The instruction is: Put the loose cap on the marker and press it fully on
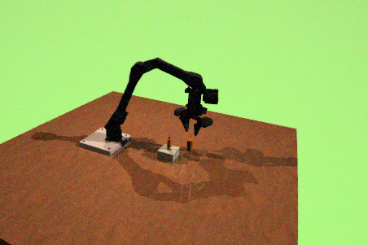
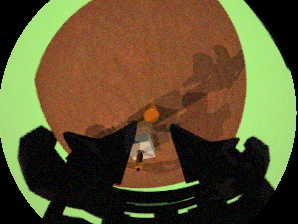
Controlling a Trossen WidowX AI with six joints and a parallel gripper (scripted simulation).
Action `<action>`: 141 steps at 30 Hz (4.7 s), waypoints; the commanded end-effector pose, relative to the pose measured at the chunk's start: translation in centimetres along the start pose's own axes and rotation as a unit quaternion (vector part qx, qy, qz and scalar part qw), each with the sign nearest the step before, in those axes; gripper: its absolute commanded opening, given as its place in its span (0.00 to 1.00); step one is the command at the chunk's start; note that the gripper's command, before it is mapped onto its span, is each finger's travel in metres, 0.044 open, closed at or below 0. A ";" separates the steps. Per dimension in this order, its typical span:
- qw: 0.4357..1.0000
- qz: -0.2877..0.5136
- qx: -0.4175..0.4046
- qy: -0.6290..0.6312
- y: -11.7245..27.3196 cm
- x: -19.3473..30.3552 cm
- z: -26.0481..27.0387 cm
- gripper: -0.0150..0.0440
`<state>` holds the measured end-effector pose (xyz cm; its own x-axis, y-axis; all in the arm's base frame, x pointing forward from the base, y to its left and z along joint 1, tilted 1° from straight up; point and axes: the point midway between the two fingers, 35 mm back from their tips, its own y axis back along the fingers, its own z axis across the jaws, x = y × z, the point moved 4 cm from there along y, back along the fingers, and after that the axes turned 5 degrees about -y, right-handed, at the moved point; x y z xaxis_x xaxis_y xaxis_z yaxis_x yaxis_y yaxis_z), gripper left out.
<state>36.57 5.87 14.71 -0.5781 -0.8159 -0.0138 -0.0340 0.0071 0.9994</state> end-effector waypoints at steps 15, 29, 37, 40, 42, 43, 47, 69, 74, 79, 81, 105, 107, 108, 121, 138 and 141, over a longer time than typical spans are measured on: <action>1.000 0.002 0.001 -0.003 -3.2 0.0 0.1 0.68; 1.000 0.002 0.001 -0.003 -5.5 0.0 0.2 0.68; 1.000 0.002 0.001 -0.003 -6.7 0.0 0.2 0.68; 1.000 0.002 0.001 -0.003 -7.2 0.0 0.2 0.68; 1.000 0.002 0.001 -0.003 -7.3 0.0 0.3 0.68; 1.000 0.002 0.001 -0.003 -7.3 0.0 0.3 0.63; 1.000 0.002 0.001 -0.003 -7.3 0.0 0.3 0.49; 1.000 0.002 0.001 -0.003 -3.8 -0.2 0.1 0.25; 1.000 0.002 0.001 -0.003 -2.4 -0.2 0.2 0.25; 1.000 0.002 0.001 -0.003 -1.2 -0.1 0.3 0.25; 1.000 0.002 0.001 -0.003 -1.1 -0.1 0.3 0.25; 1.000 0.007 0.001 -0.003 3.4 9.1 0.4 0.25; 1.000 0.007 0.001 -0.003 3.7 9.8 0.5 0.25; 1.000 0.007 0.001 -0.003 3.8 10.2 0.6 0.25; 1.000 0.008 0.001 -0.003 4.2 12.2 1.2 0.25; 1.000 0.008 0.001 -0.003 2.1 12.2 1.1 0.25; 1.000 0.008 0.001 -0.003 1.6 12.2 1.1 0.25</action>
<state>28.73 -3.38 16.74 -0.5874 -0.8093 -0.0038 -0.0320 0.0185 0.9993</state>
